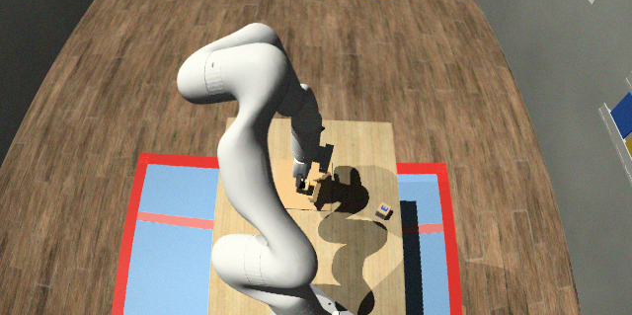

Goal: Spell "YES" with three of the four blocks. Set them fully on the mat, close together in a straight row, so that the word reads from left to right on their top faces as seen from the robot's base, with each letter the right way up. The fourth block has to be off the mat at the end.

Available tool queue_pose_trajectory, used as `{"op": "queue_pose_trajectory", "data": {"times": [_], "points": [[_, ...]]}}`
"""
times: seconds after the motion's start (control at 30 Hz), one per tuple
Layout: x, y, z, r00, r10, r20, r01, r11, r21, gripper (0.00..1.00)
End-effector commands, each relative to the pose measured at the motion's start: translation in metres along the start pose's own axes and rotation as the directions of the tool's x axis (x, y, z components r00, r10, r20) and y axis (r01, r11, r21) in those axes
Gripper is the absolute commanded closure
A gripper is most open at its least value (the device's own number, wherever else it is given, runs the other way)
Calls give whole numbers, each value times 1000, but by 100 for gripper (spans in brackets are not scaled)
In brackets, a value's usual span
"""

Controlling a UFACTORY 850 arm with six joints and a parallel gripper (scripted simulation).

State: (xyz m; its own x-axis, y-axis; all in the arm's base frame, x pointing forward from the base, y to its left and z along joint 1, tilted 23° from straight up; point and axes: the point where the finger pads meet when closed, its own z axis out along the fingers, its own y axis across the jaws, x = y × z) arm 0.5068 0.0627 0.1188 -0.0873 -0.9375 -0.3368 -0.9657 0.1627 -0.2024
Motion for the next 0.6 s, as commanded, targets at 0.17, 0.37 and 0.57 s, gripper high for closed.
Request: {"op": "queue_pose_trajectory", "data": {"times": [0.17,0.37,0.57], "points": [[0,-1,10,1000,0,0,0,1000,2,16],[0,-1,19,1000,0,0,0,1000,2,16],[0,-2,24,1000,0,0,0,1000,2,16]]}}
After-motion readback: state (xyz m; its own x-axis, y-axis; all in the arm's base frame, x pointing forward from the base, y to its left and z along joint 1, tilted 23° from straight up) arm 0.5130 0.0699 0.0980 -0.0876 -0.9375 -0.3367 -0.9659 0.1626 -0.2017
